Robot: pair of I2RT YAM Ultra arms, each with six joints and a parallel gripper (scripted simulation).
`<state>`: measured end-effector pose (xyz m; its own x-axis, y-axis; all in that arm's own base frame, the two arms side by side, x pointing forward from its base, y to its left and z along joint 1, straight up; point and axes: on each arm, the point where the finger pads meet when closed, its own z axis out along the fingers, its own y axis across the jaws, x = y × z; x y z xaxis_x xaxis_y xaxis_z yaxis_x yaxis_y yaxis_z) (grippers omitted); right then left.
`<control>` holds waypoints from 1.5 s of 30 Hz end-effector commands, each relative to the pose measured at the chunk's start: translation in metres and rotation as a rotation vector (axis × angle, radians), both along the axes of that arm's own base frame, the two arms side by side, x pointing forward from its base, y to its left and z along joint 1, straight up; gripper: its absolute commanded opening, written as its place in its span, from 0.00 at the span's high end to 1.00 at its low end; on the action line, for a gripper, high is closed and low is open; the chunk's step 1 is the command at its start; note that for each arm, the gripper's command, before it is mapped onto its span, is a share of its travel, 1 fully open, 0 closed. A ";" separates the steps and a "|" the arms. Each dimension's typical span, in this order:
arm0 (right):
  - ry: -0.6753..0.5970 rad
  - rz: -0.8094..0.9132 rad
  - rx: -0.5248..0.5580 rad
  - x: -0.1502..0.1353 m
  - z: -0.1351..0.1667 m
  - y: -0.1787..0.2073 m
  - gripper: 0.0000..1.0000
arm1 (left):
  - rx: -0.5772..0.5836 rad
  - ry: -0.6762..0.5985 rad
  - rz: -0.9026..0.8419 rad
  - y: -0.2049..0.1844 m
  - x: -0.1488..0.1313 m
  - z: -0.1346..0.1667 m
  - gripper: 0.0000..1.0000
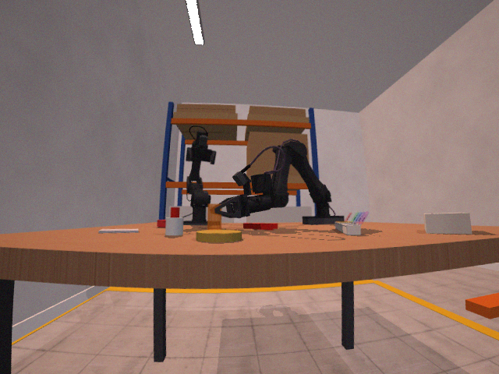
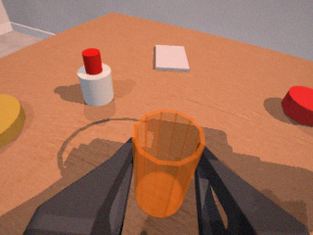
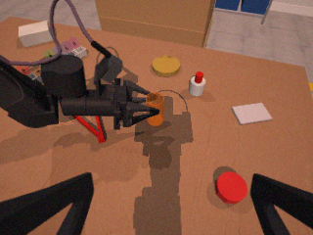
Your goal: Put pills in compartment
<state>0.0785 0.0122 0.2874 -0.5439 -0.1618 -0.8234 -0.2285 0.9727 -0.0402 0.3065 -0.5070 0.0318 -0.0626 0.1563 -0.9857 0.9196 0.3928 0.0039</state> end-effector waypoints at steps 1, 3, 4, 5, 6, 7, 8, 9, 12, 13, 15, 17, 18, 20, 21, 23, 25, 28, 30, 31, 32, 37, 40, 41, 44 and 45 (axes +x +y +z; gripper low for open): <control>-0.037 -0.001 0.008 -0.007 0.009 -0.001 0.00 | -0.011 -0.005 0.001 -0.001 0.000 0.005 0.52; -0.037 -0.001 0.008 -0.007 0.009 -0.001 0.00 | -0.011 -0.005 0.001 -0.001 0.000 0.005 0.52; -0.037 -0.001 0.008 -0.007 0.009 -0.001 0.00 | -0.011 -0.005 0.001 -0.001 0.000 0.005 0.52; -0.037 -0.001 0.008 -0.007 0.009 -0.001 0.00 | -0.011 -0.005 0.001 -0.001 0.000 0.005 0.52; -0.037 -0.001 0.008 -0.007 0.009 -0.001 0.00 | -0.011 -0.005 0.001 -0.001 0.000 0.005 0.52; -0.037 -0.001 0.008 -0.007 0.009 -0.001 0.00 | -0.011 -0.005 0.001 -0.001 0.000 0.005 0.52; -0.037 -0.001 0.008 -0.007 0.009 -0.001 0.00 | -0.011 -0.005 0.001 -0.001 0.000 0.005 0.52; -0.037 -0.001 0.008 -0.007 0.009 -0.001 0.00 | -0.011 -0.005 0.001 -0.001 0.000 0.005 0.52; -0.017 0.005 0.002 -0.004 0.005 0.000 0.00 | -0.011 -0.005 0.001 -0.001 0.000 0.005 0.52; -0.017 0.005 0.002 -0.004 0.005 0.000 0.00 | -0.011 -0.005 0.001 -0.001 0.000 0.005 0.52; -0.017 0.005 0.002 -0.004 0.005 0.000 0.00 | -0.011 -0.005 0.001 -0.001 0.000 0.005 0.52; -0.017 0.005 0.002 -0.004 0.005 0.000 0.00 | -0.011 -0.005 0.001 -0.001 0.000 0.005 0.52; -0.017 0.005 0.002 -0.004 0.005 0.000 0.00 | -0.011 -0.005 0.001 -0.001 0.000 0.005 0.44; -0.017 0.005 0.002 -0.004 0.005 0.000 0.00 | -0.020 -0.006 0.004 0.001 -0.001 0.008 0.44; -0.017 0.005 0.002 -0.004 0.005 0.000 0.00 | -0.020 -0.006 0.004 0.001 -0.001 0.008 0.44; -0.017 0.005 0.002 -0.004 0.005 0.000 0.00 | -0.023 -0.007 0.002 0.009 -0.002 0.011 0.44; -0.017 0.005 0.002 -0.004 0.005 0.000 0.00 | -0.021 -0.010 -0.001 0.021 -0.007 0.013 0.44; -0.017 0.005 0.002 -0.004 0.005 0.000 0.00 | -0.019 -0.011 -0.001 0.045 -0.017 0.016 0.44; -0.017 0.005 0.002 -0.004 0.005 0.000 0.00 | -0.017 -0.014 -0.001 0.061 -0.024 0.019 0.44; -0.017 0.005 0.002 -0.004 0.005 0.000 0.00 | -0.017 -0.014 -0.001 0.063 -0.025 0.019 0.44; -0.017 0.005 0.002 -0.004 0.005 0.000 0.00 | -0.017 -0.014 -0.001 0.063 -0.025 0.019 0.44; -0.017 0.005 0.002 -0.004 0.005 0.000 0.00 | -0.010 -0.003 0.018 0.067 -0.022 0.019 0.44; -0.017 0.005 0.002 -0.004 0.005 0.000 0.00 | -0.010 -0.005 0.036 0.071 -0.020 0.022 0.44; -0.017 0.005 0.002 -0.004 0.005 0.000 0.00 | -0.011 -0.006 0.043 0.074 -0.020 0.024 0.44; -0.017 0.005 0.002 -0.004 0.005 0.000 0.00 | -0.016 -0.005 0.073 0.084 -0.017 0.034 0.44; -0.017 0.005 0.002 -0.004 0.005 0.000 0.00 | -0.018 -0.005 0.085 0.089 -0.016 0.037 0.44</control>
